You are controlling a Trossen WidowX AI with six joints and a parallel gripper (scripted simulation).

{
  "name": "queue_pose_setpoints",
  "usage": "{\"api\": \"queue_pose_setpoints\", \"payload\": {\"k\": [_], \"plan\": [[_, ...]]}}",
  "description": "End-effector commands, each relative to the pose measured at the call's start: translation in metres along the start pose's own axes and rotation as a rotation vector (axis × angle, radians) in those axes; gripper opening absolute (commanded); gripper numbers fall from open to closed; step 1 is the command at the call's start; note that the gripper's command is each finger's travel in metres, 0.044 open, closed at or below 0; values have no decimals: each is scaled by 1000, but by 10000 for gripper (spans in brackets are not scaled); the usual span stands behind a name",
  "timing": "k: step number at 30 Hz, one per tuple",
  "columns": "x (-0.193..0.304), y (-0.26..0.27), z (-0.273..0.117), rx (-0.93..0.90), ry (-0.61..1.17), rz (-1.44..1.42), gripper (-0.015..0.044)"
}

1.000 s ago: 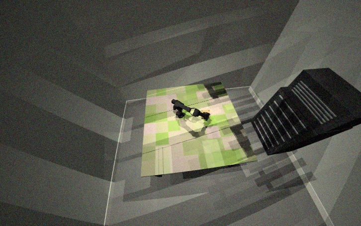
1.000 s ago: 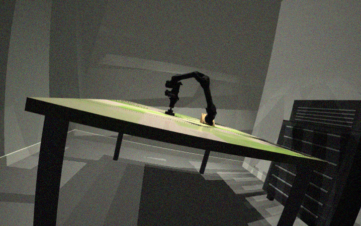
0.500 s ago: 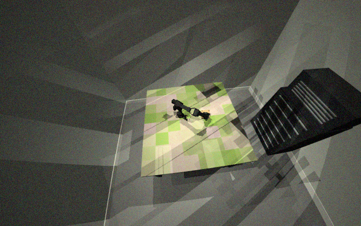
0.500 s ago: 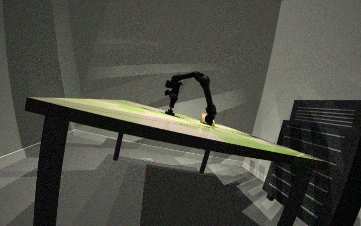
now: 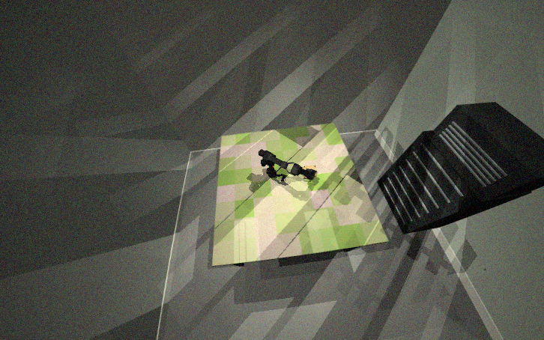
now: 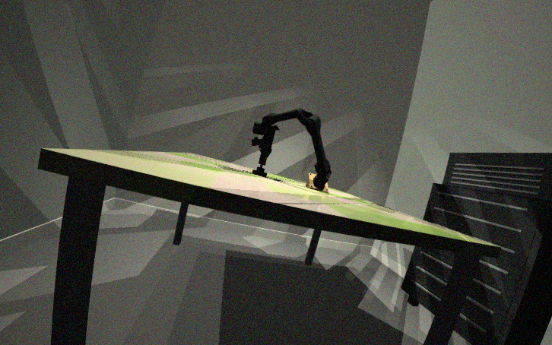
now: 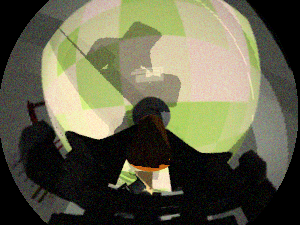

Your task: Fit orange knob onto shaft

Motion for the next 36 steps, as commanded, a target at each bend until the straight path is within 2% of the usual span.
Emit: {"api": "queue_pose_setpoints", "payload": {"k": [1,6,12,36], "plan": [[0,0,-3,0,-3,-3,0],[0,1,-5,0,-3,-29,0],[-1,-1,-6,0,-3,-212,0],[-1,1,-4,0,-3,-212,0]]}}
Point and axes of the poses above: the point midway between the two fingers, 35 mm back from their tips, its own z axis out along the fingers, its own y axis across the jaws, x = y × z, the point moved 5 cm from there along -z, back along the fingers, and after that the axes turned 15 degrees about -z, right-handed, at the moved point
